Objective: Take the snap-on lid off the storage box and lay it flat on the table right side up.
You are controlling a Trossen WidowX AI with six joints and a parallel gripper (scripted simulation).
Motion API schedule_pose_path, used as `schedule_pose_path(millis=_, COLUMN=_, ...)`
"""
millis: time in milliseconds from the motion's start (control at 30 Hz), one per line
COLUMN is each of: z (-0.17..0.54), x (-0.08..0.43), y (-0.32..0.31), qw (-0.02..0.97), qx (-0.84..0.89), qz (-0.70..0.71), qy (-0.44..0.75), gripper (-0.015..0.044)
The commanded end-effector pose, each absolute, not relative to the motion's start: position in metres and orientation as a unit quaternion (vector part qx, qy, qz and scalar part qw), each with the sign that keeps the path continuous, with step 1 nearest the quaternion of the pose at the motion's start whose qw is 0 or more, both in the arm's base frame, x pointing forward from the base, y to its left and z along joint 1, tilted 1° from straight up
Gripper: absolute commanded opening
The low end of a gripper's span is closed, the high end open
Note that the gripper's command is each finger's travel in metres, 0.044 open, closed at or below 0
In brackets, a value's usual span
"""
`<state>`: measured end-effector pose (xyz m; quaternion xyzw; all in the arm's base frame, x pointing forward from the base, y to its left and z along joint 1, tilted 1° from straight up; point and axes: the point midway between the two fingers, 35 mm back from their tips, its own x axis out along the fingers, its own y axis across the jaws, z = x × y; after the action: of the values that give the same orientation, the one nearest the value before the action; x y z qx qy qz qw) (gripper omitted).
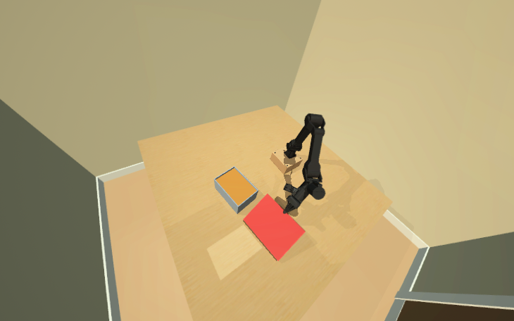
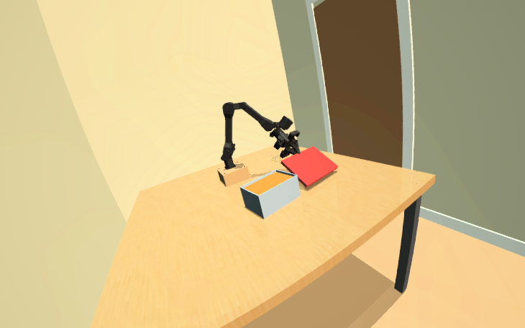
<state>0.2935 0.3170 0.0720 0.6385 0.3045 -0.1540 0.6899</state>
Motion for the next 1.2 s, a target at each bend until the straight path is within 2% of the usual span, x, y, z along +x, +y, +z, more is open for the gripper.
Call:
schedule_pose_path(millis=0, z=0.069, x=0.294, y=0.317, qw=0.69, qx=0.638, qz=-0.153, qy=0.304, gripper=0.0)
schedule_pose_path(millis=1167, z=0.041, x=0.295, y=0.317, qw=0.69, qx=0.638, qz=-0.153, qy=0.304, gripper=0.0)
